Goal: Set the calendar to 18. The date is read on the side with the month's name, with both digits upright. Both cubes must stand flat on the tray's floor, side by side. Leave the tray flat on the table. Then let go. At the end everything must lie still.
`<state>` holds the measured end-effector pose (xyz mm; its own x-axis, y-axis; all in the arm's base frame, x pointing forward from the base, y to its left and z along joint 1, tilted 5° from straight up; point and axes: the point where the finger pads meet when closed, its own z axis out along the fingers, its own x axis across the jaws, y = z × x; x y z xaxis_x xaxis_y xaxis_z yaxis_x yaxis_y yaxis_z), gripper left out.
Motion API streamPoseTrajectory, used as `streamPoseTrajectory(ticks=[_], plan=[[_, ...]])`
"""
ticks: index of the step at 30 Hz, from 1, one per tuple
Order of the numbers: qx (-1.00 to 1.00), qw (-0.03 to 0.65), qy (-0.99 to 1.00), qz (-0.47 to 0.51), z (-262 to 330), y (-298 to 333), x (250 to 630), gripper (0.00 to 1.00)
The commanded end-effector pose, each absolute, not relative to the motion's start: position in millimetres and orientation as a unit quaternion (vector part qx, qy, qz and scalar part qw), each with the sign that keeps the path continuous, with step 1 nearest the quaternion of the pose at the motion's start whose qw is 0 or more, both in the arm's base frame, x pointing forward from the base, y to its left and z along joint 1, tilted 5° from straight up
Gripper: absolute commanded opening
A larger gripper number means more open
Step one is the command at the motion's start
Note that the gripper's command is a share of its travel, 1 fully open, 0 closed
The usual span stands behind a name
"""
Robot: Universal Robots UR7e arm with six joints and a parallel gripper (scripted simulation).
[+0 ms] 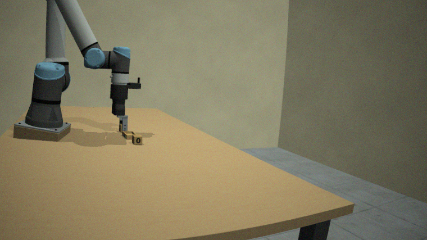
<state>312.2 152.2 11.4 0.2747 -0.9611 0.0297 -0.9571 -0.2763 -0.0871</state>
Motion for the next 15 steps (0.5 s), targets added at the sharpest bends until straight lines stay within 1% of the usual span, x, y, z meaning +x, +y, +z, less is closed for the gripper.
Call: streamPoseTrajectory(ticks=[1, 2, 15], plan=[[-0.798, 0.026, 0.601, -0.038, 11.7, 152.3, 312.5, 0.90], [-0.798, 0.026, 0.601, -0.038, 11.7, 152.3, 312.5, 0.60], [-0.798, 0.026, 0.601, -0.038, 11.7, 152.3, 312.5, 0.60]])
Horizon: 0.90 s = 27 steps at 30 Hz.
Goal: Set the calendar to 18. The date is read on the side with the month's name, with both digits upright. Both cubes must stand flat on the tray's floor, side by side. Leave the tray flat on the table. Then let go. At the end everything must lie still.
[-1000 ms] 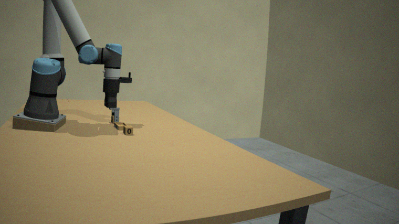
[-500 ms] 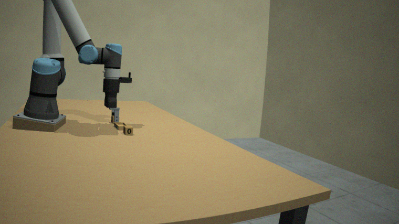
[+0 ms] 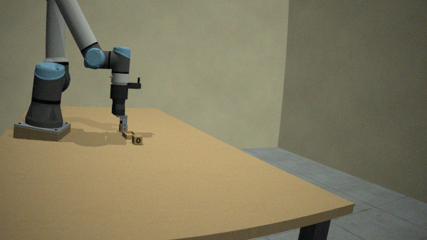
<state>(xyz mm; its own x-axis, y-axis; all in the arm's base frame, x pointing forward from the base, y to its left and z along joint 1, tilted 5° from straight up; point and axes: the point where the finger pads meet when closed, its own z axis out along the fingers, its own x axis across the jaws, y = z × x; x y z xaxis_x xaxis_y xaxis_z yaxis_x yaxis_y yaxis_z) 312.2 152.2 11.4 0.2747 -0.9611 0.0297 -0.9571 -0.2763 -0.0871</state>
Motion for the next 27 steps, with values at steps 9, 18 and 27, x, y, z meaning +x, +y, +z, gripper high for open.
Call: streamPoseTrajectory(ticks=[9, 18, 27], plan=[[-0.798, 0.026, 0.601, -0.038, 11.7, 152.3, 312.5, 0.60], [-0.798, 0.026, 0.601, -0.038, 11.7, 152.3, 312.5, 0.60], [-0.798, 0.026, 0.601, -0.038, 14.6, 152.3, 312.3, 0.60]])
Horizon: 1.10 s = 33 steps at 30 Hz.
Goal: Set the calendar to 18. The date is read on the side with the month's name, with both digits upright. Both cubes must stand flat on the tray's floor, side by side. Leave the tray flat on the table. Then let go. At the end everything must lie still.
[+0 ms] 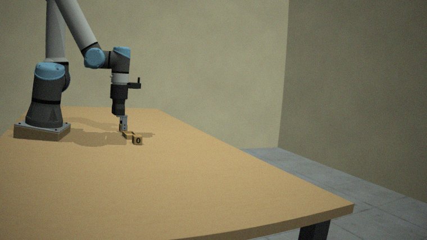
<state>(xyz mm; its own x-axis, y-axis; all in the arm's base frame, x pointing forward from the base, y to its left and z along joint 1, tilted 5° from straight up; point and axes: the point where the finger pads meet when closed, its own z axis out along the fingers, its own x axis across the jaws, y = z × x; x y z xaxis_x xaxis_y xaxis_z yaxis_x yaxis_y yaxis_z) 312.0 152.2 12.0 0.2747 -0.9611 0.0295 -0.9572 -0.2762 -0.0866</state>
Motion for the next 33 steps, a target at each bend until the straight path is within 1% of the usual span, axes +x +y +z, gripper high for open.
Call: streamPoseTrajectory(ticks=[1, 8, 21, 33], plan=[[-0.798, 0.026, 0.601, -0.038, 16, 152, 312, 0.60], [-0.798, 0.026, 0.601, -0.038, 27, 152, 311, 0.60], [-0.798, 0.026, 0.601, -0.038, 81, 153, 306, 0.60], [-0.798, 0.026, 0.601, -0.038, 109, 153, 303, 0.60]])
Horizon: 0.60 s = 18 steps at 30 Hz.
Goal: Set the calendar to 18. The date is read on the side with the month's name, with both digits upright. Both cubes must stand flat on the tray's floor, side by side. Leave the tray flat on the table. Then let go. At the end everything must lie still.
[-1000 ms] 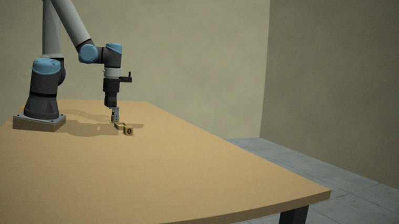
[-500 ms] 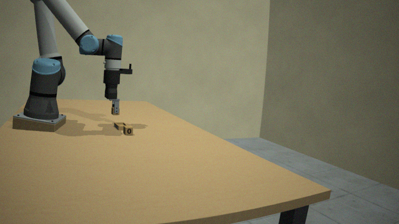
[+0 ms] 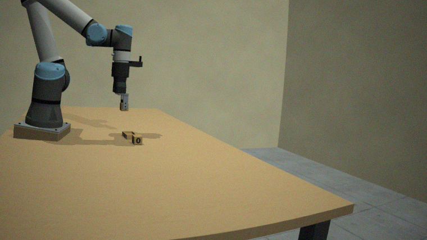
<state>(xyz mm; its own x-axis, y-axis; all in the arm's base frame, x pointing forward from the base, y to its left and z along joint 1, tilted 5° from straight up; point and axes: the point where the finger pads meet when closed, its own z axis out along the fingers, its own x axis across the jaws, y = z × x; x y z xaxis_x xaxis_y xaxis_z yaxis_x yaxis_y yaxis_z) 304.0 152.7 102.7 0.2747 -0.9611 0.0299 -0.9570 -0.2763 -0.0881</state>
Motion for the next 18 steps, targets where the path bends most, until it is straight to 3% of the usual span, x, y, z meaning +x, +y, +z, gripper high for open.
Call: streamPoseTrajectory(ticks=[1, 18], plan=[[-0.798, 0.026, 0.601, -0.038, 110.3, 152.7, 303.3, 0.60], [-0.798, 0.026, 0.601, -0.038, 112.5, 144.9, 306.5, 0.60]])
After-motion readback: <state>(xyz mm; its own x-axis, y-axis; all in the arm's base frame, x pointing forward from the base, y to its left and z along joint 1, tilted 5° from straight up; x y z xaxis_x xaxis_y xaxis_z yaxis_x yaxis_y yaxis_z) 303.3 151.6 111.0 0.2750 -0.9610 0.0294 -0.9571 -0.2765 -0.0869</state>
